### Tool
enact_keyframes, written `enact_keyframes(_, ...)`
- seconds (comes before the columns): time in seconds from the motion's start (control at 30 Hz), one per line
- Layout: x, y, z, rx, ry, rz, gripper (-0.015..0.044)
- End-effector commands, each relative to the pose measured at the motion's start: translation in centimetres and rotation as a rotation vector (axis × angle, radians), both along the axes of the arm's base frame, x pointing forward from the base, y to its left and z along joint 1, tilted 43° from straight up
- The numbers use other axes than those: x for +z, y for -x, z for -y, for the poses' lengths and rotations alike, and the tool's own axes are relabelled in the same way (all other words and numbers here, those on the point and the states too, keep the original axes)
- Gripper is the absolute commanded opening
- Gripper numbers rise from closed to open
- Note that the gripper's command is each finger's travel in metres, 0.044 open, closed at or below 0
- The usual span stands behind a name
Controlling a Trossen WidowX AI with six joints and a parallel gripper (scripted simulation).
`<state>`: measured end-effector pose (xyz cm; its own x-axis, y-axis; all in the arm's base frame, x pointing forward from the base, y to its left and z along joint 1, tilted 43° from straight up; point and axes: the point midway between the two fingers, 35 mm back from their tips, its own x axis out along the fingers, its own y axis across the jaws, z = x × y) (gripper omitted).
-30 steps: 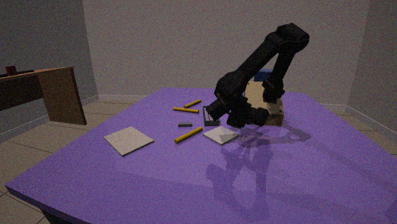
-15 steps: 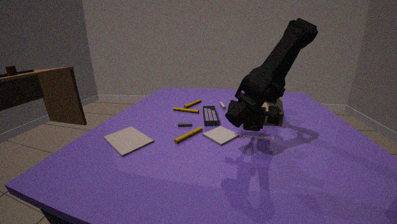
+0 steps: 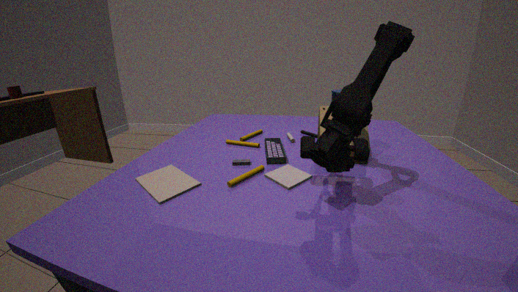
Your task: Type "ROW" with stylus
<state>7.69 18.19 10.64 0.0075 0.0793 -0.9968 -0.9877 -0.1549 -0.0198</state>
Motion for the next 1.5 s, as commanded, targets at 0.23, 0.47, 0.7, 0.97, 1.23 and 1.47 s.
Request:
enact_keyframes(0.23,-1.3,0.1,-1.1,0.0,0.004,0.001,0.0)
enact_keyframes(0.47,-2.1,0.2,-1.9,0.0,0.004,0.001,0.0)
enact_keyframes(0.7,-3.0,0.4,-2.7,0.0,0.004,0.001,0.0)
enact_keyframes(0.97,-3.4,0.5,-3.0,0.0,0.004,0.0,0.0)
enact_keyframes(1.23,-3.2,0.5,-3.0,0.003,-0.003,0.0,0.015)
enact_keyframes(1.47,-1.5,0.1,-1.5,0.002,0.0,0.001,0.015)
